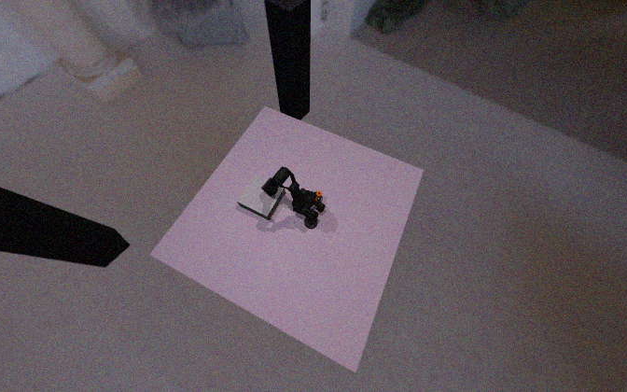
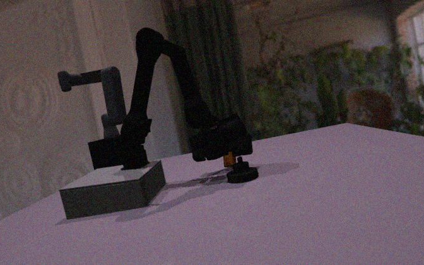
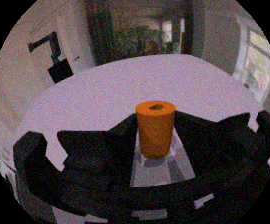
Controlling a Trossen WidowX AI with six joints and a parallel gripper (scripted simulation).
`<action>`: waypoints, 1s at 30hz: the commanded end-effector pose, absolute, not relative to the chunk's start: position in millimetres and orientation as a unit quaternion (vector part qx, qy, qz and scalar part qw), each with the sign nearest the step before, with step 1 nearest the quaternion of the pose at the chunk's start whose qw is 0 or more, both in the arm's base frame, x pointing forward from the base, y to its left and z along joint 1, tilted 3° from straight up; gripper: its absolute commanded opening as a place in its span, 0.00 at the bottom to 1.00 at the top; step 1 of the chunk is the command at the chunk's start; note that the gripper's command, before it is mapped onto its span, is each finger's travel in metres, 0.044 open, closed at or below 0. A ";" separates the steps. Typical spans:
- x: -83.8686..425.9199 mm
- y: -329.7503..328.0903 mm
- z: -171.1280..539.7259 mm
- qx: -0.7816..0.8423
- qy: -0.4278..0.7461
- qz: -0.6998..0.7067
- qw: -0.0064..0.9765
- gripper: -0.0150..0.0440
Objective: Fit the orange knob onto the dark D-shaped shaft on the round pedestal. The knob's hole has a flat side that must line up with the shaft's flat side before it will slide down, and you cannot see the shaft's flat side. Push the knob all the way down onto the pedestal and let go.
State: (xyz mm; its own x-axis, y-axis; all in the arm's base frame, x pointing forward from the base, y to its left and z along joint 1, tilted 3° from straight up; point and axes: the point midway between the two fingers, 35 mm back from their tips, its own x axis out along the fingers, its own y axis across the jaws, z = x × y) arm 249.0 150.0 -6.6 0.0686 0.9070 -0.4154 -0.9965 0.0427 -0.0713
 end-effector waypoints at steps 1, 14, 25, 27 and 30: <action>249.1 150.2 -6.5 -0.172 0.129 0.670 0.711 0.69; 249.1 150.2 -6.5 -0.172 0.129 0.670 0.711 0.69; 249.1 150.2 -6.5 -0.172 0.129 0.670 0.711 0.69; 249.1 150.2 -6.5 -0.172 0.129 0.670 0.711 0.78; 249.1 150.2 -6.5 -0.172 0.129 0.670 0.711 0.92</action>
